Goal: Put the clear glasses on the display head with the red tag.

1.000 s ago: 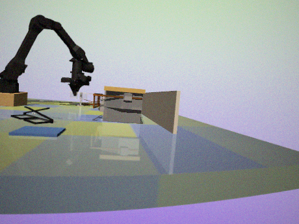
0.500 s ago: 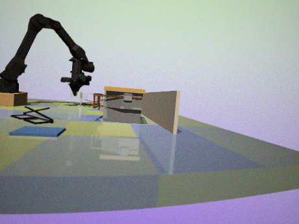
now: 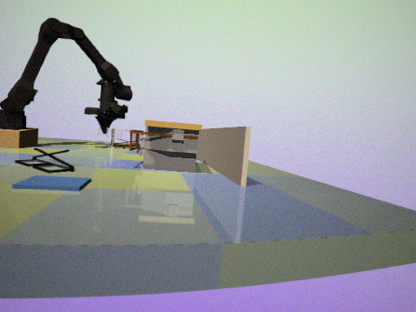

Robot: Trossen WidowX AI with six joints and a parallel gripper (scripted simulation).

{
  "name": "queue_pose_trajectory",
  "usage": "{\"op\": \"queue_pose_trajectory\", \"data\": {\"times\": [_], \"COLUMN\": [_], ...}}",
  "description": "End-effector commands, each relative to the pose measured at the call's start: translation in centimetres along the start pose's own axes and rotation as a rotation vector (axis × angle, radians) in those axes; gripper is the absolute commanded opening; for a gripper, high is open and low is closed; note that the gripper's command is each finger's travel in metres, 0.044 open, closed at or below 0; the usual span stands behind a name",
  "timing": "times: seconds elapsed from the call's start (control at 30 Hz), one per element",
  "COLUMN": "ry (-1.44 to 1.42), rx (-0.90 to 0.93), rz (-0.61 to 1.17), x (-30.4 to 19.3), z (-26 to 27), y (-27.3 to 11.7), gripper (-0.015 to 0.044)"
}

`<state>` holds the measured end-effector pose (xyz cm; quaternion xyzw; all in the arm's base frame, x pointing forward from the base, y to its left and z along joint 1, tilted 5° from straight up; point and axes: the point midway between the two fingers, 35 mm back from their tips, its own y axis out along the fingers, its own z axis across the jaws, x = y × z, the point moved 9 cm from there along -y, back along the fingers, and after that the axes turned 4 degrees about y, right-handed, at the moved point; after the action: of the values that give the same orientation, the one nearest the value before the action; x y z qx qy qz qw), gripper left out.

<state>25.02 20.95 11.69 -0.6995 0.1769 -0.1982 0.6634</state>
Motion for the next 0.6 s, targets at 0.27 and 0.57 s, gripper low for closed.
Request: {"op": "queue_pose_trajectory", "data": {"times": [0.27, 0.57], "ry": [0.001, 0.001], "rx": [-0.002, -0.002], "rz": [-0.003, -0.003], "x": [1.0, 1.6], "z": [-0.5, -0.8], "y": [0.1, 0.1], "gripper": [0.0, 0.0]}}
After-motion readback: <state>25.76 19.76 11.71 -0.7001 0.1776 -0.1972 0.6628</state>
